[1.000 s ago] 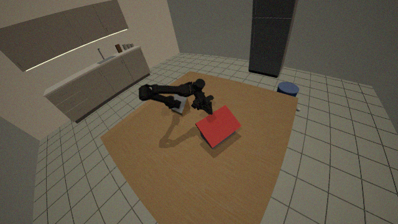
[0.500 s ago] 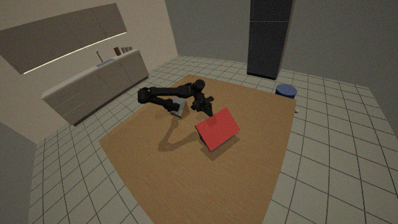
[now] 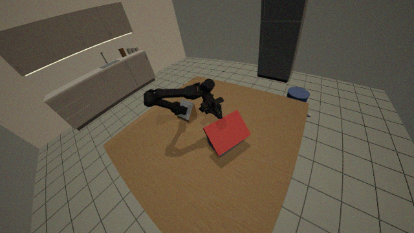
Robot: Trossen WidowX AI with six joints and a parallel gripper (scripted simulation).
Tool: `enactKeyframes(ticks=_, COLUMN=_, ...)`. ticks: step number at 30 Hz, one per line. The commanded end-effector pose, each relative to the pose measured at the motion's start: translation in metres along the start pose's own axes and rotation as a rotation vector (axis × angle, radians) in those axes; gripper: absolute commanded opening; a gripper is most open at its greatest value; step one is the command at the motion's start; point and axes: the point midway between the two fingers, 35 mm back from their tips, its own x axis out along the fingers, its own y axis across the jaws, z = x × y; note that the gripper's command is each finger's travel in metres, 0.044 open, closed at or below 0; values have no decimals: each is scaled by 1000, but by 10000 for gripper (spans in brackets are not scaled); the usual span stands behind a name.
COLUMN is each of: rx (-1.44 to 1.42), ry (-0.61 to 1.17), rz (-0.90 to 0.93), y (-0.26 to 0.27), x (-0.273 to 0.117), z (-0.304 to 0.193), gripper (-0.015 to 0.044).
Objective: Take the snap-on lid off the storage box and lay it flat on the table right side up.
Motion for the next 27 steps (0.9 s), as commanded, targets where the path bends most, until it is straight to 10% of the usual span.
enactKeyframes(ticks=1, rx=10, ry=0, rz=8, y=9, x=-5, z=-1, gripper=0)
enactKeyframes(ticks=27, rx=10, ry=1, rz=7, y=34, x=-27, z=-1, gripper=0)
